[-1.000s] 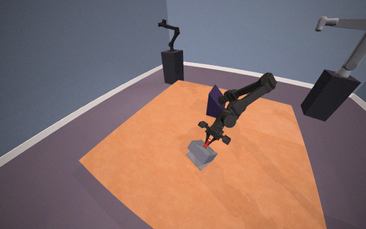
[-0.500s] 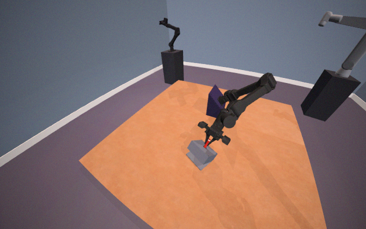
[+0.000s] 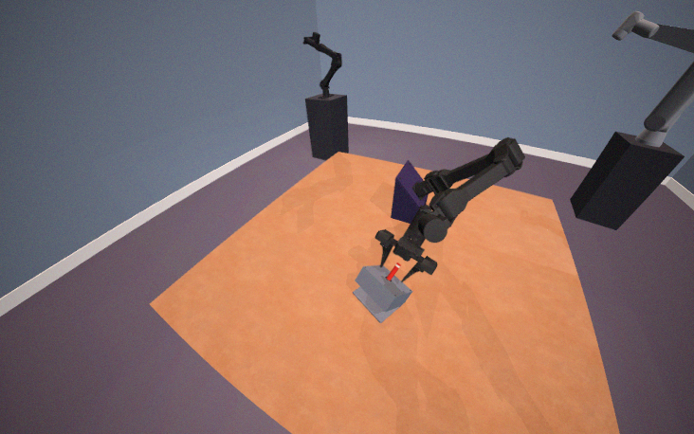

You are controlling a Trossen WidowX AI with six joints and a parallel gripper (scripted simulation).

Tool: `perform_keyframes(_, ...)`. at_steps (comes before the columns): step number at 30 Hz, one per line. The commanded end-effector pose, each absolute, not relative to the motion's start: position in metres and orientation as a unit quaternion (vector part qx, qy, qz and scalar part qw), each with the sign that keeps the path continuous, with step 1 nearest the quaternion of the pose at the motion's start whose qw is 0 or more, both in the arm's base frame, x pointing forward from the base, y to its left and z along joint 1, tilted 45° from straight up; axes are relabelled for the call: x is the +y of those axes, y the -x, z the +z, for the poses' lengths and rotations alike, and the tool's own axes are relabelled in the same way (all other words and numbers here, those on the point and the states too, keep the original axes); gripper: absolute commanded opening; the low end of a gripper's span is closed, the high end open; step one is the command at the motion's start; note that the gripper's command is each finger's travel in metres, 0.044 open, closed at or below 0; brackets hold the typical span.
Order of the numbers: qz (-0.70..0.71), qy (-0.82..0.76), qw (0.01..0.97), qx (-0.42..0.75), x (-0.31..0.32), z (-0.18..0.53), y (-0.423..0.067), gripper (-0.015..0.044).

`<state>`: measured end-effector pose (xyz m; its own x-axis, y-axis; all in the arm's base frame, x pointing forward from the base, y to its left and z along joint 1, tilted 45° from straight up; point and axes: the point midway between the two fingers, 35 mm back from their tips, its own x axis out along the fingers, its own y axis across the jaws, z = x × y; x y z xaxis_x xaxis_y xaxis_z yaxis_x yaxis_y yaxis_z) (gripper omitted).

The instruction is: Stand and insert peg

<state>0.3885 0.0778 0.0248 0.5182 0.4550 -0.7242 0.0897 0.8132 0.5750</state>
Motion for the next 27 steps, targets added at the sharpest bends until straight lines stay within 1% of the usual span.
perform_keyframes(1,0.111,-0.284,0.824,0.478,0.076,0.028,-0.387,0.0440)
perform_keyframes(27,0.108,-0.284,0.824,0.479,0.057,0.056,-0.371,0.0440)
